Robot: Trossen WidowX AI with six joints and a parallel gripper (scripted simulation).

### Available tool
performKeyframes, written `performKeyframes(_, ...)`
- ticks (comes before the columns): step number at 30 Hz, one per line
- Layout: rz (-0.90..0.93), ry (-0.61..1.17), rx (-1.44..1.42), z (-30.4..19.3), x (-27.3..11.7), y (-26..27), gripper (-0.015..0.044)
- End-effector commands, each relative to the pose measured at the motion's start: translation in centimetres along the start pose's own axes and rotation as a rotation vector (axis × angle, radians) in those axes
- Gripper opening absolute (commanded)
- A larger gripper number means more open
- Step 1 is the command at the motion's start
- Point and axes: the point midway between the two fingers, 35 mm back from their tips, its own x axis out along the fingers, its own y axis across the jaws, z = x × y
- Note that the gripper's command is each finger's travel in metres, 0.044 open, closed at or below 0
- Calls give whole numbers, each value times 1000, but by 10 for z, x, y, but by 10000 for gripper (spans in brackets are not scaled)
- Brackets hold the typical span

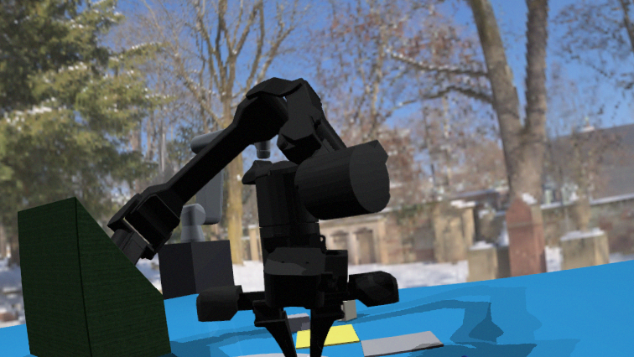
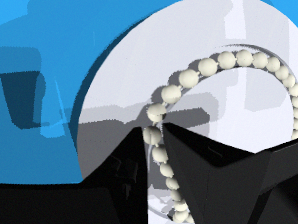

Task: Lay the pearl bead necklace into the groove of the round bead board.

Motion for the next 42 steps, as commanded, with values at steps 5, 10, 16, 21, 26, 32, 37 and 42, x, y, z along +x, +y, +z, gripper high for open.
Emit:
performKeyframes(5,0,-1,-1,0,0,0,0)
performKeyframes(10,0,-1,-1,0,0,0,0)
performKeyframes(16,0,-1,-1,0,0,0,0)
performKeyframes(21,3,5,6,-1,-6,-1,0)
performKeyframes(26,4,5,7,0,-7,0,0)
performKeyframes(32,4,5,7,1,-7,4,0)
performKeyframes(37,4,5,7,1,-5,4,0)
performKeyframes(42,4,5,7,1,2,4,0)
